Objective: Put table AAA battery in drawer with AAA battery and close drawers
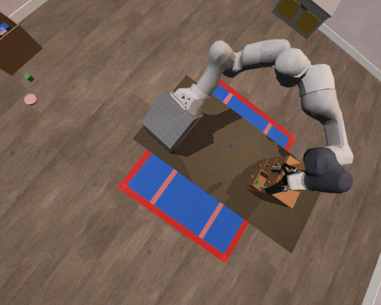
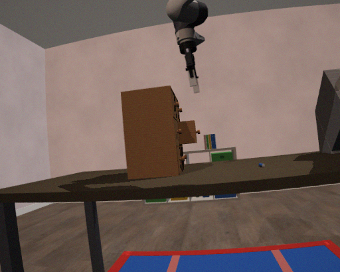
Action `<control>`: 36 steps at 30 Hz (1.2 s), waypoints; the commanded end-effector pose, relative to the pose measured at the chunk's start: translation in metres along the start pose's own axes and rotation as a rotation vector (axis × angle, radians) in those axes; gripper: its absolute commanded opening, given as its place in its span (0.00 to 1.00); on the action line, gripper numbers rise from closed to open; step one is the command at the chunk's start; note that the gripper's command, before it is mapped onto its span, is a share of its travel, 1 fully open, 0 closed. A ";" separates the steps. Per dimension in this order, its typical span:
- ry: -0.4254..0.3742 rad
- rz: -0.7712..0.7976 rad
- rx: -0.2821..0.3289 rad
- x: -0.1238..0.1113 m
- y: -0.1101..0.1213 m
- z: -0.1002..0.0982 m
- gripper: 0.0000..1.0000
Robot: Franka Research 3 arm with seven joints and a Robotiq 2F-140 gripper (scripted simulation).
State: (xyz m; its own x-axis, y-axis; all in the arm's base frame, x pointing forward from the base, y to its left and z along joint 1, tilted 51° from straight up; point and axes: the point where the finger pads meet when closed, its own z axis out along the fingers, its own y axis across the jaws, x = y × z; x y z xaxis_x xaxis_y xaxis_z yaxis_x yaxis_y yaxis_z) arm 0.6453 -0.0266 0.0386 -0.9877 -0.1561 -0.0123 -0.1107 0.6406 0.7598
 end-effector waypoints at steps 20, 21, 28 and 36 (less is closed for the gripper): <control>0.030 0.169 -0.004 -0.022 0.001 0.016 1.00; 0.030 0.169 -0.004 -0.022 0.001 0.016 1.00; 0.030 0.169 -0.004 -0.022 0.001 0.016 1.00; 0.030 0.169 -0.004 -0.022 0.001 0.016 1.00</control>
